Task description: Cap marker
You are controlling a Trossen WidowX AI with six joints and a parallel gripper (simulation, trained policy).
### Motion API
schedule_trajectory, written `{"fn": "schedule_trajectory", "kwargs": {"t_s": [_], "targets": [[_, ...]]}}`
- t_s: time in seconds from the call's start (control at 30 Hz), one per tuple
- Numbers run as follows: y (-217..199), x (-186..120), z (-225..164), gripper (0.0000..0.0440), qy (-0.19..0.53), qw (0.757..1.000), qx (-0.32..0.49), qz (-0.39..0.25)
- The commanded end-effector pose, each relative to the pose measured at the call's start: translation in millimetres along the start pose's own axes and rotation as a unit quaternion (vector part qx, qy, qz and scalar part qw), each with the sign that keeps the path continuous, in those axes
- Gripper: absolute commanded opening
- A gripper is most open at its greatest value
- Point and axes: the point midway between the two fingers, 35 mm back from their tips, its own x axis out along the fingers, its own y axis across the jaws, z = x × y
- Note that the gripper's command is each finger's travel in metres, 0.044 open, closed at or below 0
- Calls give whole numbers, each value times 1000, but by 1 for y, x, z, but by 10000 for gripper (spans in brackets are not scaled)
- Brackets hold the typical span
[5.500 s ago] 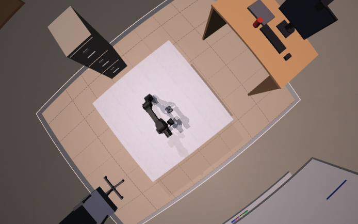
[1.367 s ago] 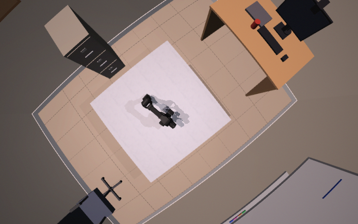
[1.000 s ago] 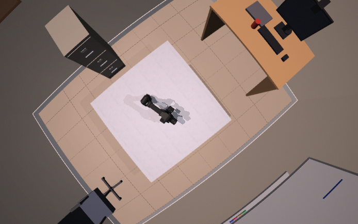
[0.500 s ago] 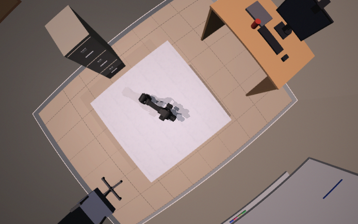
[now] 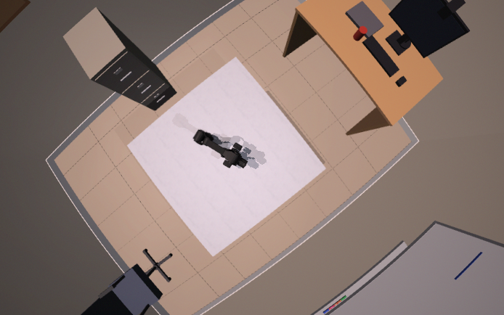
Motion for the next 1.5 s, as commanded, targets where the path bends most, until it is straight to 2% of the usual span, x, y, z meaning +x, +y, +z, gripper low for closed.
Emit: {"fn": "schedule_trajectory", "kwargs": {"t_s": [0.0, 0.93, 1.1, 1.33, 1.47], "targets": [[-2, 0, 2, 0, 7, 1000, -3, -2], [-4, 62, 3, 0, -16, 998, -53, -8], [-3, 71, 2, 132, -17, 998, -61, -1], [-2, 77, 2, 143, -12, 997, -77, 1], [-3, 76, 10, 186, -18, 997, -81, -4]]}}
